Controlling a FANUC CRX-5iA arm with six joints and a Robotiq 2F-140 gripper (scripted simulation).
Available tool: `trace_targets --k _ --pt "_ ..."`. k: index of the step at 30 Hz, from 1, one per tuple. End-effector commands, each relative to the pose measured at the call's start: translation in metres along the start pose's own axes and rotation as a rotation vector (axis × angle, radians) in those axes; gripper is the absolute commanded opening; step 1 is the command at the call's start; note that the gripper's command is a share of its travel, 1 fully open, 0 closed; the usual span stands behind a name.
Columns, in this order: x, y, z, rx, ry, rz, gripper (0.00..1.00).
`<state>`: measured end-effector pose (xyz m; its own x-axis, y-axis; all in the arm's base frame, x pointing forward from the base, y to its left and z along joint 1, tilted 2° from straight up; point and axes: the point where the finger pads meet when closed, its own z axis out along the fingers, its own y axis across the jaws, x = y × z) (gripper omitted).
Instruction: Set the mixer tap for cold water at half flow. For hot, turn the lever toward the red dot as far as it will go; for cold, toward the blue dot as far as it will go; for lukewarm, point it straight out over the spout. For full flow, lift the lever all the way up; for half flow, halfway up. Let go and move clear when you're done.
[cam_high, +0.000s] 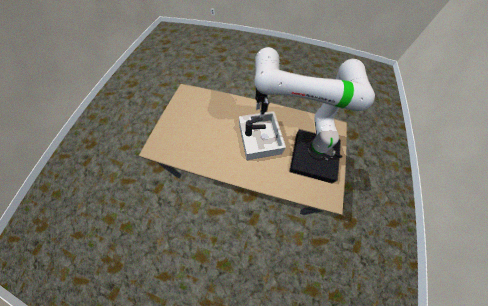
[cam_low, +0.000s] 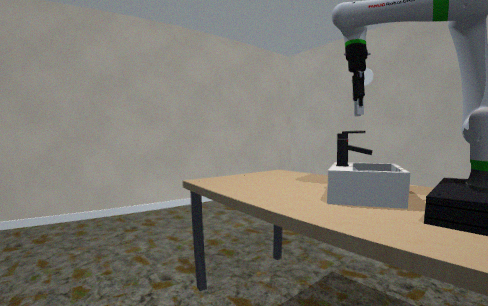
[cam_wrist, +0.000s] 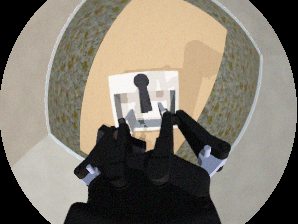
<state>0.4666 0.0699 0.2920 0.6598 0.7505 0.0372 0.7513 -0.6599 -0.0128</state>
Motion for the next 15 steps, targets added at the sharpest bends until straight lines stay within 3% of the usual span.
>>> trace_targets --k 1,15 --pt "0.0 0.0 0.002 0.0 -0.003 0.0 0.37" --pt "0.0 0.0 0.014 0.001 -0.004 0.0 0.37"
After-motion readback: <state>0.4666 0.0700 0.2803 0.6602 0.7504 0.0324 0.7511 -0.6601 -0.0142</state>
